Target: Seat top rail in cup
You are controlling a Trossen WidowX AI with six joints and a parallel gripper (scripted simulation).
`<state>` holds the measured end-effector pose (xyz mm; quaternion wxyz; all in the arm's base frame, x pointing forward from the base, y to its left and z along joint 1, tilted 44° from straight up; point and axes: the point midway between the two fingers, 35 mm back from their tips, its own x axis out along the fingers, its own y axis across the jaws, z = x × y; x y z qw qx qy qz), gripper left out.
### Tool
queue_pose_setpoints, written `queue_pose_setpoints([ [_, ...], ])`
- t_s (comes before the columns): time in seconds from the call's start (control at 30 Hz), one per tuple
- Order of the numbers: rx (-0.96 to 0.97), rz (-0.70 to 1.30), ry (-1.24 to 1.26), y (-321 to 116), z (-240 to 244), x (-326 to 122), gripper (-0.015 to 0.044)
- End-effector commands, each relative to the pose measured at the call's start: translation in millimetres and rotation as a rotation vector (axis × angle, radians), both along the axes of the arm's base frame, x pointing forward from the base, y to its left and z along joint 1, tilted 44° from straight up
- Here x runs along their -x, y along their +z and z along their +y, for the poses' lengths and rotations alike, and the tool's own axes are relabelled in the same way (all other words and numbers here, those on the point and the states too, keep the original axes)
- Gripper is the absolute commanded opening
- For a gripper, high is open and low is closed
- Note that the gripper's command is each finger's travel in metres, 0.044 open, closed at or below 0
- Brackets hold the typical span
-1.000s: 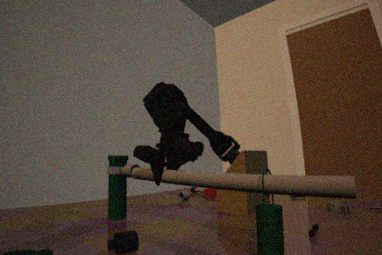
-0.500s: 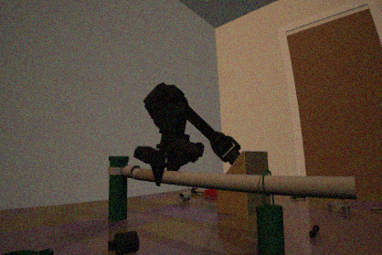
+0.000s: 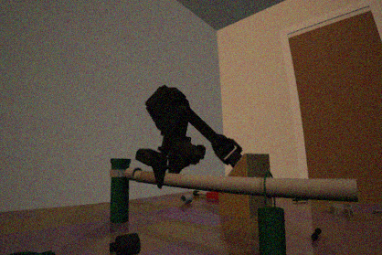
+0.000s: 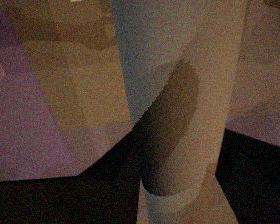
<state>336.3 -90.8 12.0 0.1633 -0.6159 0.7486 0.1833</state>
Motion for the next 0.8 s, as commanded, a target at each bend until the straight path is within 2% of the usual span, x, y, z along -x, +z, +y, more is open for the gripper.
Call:
queue_pose_setpoints([
  [0.0,0.014,-0.001,0.012,7.0,-1.5,-1.3,0.0],
  [0.77,0.005,0.002,0.001,1.9,-0.1,-0.6,0.0],
])
